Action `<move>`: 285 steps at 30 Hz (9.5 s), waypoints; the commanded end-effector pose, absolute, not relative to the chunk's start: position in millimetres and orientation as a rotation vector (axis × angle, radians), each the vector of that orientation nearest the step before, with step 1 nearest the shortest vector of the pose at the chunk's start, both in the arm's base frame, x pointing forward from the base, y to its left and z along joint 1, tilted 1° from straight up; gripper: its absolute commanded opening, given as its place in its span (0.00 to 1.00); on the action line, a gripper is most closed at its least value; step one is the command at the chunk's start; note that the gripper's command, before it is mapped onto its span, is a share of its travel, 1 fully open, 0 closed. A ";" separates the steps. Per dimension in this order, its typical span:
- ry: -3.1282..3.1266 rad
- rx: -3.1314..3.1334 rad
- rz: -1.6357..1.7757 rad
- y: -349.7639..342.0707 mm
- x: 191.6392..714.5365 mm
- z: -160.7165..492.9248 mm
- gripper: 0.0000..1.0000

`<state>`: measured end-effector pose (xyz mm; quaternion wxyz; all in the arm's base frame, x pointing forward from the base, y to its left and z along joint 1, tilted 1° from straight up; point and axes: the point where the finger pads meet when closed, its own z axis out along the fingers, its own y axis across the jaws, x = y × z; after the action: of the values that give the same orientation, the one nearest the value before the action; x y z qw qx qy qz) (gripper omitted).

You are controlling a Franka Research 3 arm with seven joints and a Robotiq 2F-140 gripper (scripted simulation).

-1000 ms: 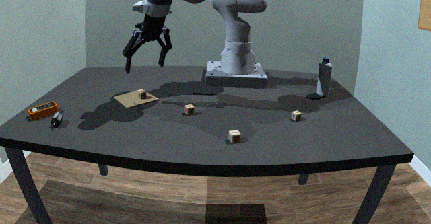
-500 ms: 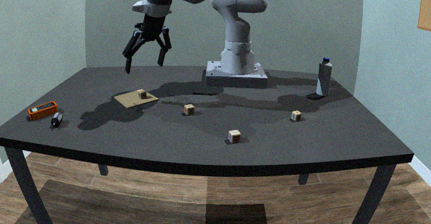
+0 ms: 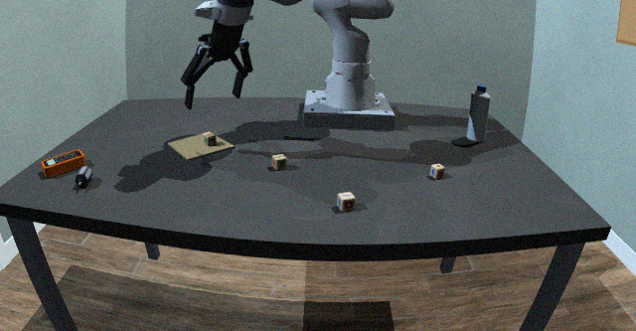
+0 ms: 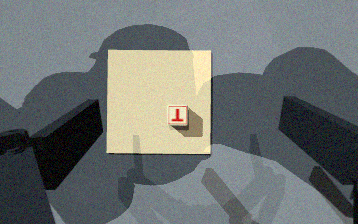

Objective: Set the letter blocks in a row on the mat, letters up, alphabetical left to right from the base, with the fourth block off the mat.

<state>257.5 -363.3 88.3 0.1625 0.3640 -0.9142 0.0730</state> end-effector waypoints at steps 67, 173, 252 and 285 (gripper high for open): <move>-2.999 0.658 0.168 -165.0 500.0 107.8 1.00; -2.769 1.444 0.068 -196.7 491.5 111.1 1.00; -2.011 2.367 0.040 -323.8 366.3 100.9 1.00; -1.610 2.667 0.024 -355.5 307.8 93.2 1.00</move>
<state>311.6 -351.7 93.1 0.0192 0.8208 -0.5709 0.0059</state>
